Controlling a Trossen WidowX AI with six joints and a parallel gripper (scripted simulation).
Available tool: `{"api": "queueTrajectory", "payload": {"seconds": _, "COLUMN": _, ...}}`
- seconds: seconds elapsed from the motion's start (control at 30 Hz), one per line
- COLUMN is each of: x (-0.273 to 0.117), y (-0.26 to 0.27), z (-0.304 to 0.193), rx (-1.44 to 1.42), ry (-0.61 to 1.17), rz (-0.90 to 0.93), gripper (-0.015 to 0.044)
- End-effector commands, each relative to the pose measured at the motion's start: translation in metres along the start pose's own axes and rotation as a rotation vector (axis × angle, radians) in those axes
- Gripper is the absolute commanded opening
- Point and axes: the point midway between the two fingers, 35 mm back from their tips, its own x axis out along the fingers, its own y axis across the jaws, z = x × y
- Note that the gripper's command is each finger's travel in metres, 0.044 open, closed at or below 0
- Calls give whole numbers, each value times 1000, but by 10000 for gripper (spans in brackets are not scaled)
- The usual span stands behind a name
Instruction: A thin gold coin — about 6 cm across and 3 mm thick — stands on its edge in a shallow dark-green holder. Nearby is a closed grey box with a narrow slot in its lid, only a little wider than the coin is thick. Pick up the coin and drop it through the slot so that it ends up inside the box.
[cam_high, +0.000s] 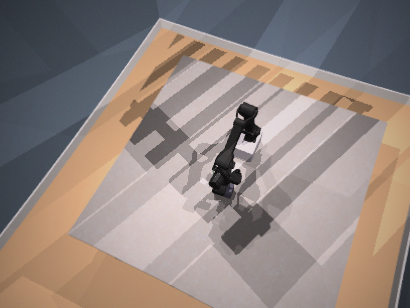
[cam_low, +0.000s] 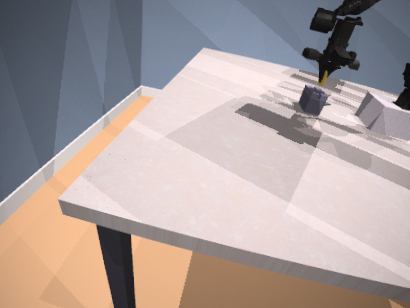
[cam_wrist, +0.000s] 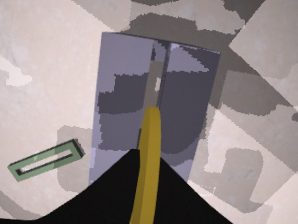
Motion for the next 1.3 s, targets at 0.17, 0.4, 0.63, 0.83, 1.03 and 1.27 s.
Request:
{"api": "queueTrajectory", "payload": {"seconds": 0.17, "x": 0, "y": 1, "z": -2, "rx": 3, "ry": -1, "rz": 1, "gripper": 0}}
{"api": "queueTrajectory", "payload": {"seconds": 0.4, "x": 0, "y": 0, "z": 0, "rx": 2, "ry": -1, "rz": 1, "gripper": 0}}
{"api": "queueTrajectory", "payload": {"seconds": 0.63, "x": -2, "y": -5, "z": 4, "rx": 5, "ry": -1, "rz": 0, "gripper": 0}}
{"api": "queueTrajectory", "payload": {"seconds": 0.83, "x": 0, "y": -2, "z": 2, "rx": 2, "ry": -1, "rz": 2, "gripper": 0}}
{"api": "queueTrajectory", "payload": {"seconds": 1.03, "x": 0, "y": -2, "z": 2, "rx": 2, "ry": -1, "rz": 2, "gripper": 0}}
{"api": "queueTrajectory", "payload": {"seconds": 1.27, "x": 3, "y": -3, "z": 2, "rx": 3, "ry": -1, "rz": 2, "gripper": 0}}
